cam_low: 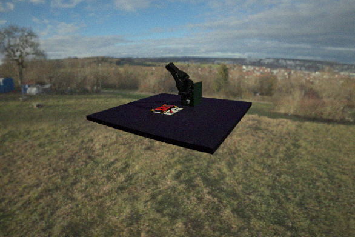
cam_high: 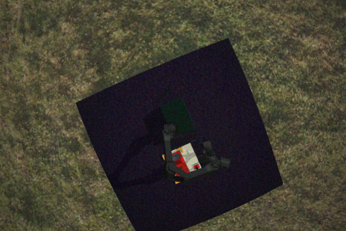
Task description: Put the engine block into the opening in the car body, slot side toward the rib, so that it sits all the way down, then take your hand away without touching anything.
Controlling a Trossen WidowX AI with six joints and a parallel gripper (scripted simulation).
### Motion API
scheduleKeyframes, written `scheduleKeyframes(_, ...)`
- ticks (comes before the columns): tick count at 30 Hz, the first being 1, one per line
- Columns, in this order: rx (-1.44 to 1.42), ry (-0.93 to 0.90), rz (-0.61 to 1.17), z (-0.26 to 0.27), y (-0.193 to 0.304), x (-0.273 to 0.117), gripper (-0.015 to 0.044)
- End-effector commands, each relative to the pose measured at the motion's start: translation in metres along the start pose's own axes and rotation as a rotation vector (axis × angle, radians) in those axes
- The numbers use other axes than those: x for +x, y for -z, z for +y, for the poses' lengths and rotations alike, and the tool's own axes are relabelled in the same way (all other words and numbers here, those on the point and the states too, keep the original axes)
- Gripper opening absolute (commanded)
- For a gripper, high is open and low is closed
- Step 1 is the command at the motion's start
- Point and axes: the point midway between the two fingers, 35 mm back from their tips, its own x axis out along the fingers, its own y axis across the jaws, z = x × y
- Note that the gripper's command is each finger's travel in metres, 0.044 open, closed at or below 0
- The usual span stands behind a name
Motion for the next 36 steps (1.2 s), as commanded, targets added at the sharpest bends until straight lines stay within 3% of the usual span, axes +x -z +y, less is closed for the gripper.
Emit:
scheduleKeyframes(1,0.006,0.005,0.001,-0.002,0.000,-0.012,0.0000)
scheduleKeyframes(11,0.006,0.009,-0.013,-0.008,-0.005,-0.039,0.0000)
scheduleKeyframes(36,-0.457,0.005,0.037,0.038,-0.046,-0.024,0.0000)
